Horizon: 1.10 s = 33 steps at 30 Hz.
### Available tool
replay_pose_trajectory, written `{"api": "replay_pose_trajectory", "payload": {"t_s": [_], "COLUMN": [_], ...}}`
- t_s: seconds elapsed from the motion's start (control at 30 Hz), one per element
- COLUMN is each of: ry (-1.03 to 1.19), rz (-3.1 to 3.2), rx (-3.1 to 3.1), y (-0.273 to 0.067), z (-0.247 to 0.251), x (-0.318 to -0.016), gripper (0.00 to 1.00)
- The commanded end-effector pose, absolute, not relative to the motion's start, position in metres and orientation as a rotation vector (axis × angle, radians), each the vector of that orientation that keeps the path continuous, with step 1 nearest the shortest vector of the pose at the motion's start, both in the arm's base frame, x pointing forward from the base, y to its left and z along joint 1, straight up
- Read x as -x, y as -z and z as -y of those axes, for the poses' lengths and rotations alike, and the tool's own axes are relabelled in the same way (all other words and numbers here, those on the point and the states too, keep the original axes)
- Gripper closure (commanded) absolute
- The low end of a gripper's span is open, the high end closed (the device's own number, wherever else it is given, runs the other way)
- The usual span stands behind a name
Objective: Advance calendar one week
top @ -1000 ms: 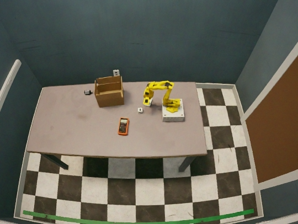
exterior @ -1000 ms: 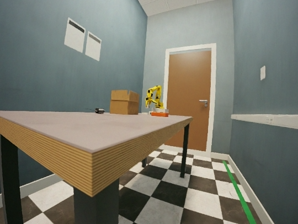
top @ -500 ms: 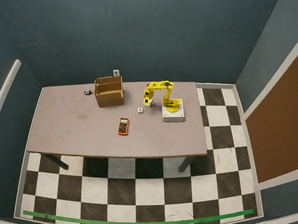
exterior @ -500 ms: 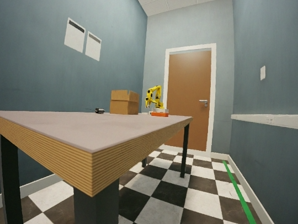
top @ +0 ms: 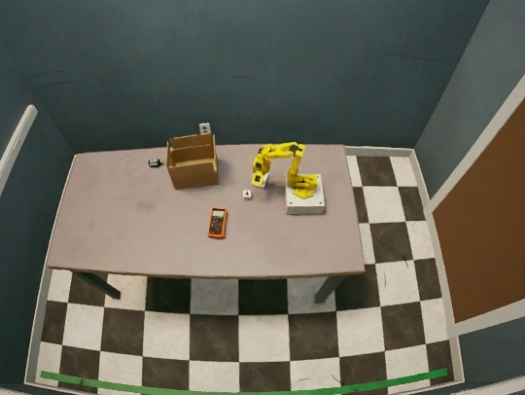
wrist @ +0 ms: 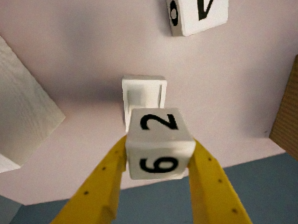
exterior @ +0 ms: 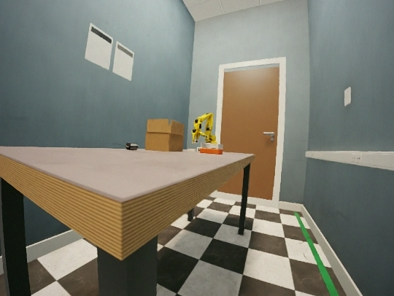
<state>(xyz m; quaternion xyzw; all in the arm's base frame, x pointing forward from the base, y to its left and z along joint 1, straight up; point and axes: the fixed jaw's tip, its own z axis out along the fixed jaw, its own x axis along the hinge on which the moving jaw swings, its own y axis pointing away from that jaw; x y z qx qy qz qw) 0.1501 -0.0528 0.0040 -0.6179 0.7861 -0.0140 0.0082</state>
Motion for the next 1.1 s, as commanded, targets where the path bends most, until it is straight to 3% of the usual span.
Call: {"api": "replay_pose_trajectory", "payload": {"t_s": [0.0, 1.07], "ry": [0.028, -0.023], "rz": [-2.47, -2.504], "rx": [1.923, 1.913], "y": [-0.0009, 0.0061], "z": [0.0532, 0.0509], "x": [-0.1483, -0.1403], "gripper": [1.0, 1.0]}}
